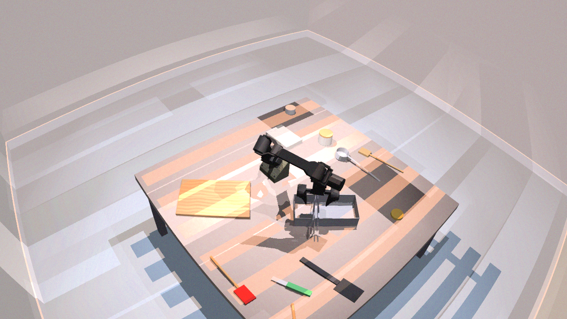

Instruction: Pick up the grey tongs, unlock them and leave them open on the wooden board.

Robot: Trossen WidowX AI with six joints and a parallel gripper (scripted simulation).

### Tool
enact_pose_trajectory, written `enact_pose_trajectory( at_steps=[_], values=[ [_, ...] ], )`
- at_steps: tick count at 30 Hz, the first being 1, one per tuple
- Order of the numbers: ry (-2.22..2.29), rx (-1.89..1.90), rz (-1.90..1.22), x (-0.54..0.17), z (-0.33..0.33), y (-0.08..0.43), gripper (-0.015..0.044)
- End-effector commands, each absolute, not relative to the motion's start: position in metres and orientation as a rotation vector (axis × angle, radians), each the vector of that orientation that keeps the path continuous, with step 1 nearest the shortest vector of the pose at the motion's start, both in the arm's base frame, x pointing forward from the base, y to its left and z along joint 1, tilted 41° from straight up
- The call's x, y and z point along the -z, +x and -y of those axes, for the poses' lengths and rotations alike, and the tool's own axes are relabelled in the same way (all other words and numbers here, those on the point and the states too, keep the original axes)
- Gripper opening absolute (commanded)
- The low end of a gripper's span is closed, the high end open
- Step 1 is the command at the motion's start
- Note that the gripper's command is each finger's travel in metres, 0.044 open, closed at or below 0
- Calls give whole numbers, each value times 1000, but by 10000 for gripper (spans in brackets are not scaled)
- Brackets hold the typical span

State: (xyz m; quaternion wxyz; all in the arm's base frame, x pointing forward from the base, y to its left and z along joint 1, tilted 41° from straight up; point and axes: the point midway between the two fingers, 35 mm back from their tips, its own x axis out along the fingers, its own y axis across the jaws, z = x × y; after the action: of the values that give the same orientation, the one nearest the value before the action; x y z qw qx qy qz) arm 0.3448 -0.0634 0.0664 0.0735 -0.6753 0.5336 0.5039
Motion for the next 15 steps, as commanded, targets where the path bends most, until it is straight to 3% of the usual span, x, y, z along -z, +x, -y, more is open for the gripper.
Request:
enact_pose_trajectory(
  at_steps=[1,15],
  values=[
    [-2033,-1518,-1606,-60,69,344,440],
    [-2033,-1518,-1607,-43,84,342,440]
  ],
)
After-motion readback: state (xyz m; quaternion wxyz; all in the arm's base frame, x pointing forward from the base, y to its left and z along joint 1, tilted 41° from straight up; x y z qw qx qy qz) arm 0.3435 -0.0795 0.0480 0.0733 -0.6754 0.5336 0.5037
